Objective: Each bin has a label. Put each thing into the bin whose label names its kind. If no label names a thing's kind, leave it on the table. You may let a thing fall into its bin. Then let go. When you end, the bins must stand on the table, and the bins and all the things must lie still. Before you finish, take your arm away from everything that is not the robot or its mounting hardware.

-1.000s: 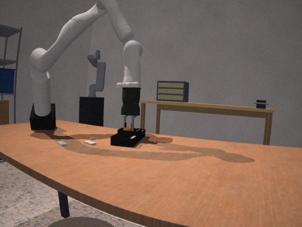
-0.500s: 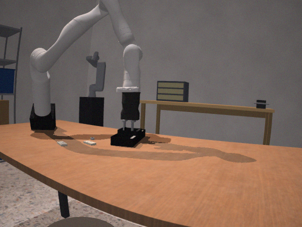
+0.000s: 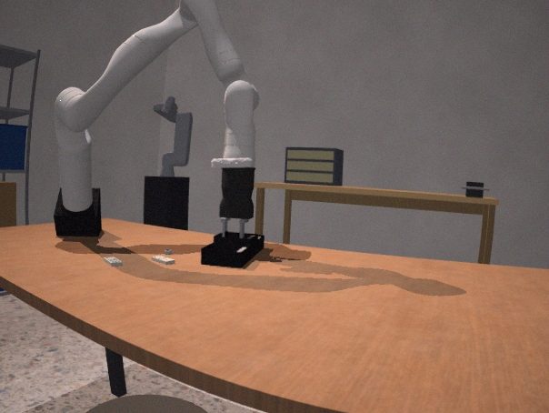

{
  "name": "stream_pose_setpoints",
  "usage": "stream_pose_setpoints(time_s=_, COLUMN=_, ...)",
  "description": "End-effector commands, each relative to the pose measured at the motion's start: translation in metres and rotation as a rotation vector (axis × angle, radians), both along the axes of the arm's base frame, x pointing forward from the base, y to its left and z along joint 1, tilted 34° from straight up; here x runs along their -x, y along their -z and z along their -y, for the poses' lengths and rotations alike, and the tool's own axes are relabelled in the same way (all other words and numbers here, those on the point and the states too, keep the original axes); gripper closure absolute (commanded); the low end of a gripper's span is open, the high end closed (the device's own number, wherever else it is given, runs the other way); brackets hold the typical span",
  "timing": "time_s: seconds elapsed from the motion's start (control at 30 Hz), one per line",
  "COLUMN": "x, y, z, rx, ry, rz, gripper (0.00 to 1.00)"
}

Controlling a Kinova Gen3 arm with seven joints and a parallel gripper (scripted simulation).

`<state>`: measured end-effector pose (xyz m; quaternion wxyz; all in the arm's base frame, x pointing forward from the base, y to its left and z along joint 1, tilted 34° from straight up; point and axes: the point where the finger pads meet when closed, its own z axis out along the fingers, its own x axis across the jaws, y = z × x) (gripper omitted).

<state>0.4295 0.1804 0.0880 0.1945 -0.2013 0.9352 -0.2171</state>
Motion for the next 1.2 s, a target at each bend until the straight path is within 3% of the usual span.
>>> stream_pose_setpoints(time_s=0.0, x=0.0, y=0.001, z=0.0, rx=-0.003, ry=0.004, rz=0.001, gripper=0.32)
stream_pose_setpoints(time_s=0.4, x=0.003, y=0.0, z=0.0, rx=-0.008, ry=0.015, rz=0.001, gripper=0.32)
stream_pose_setpoints(time_s=1.17, x=0.014, y=-0.025, z=-0.01, rx=-0.004, ry=0.007, rz=0.002, gripper=0.32)
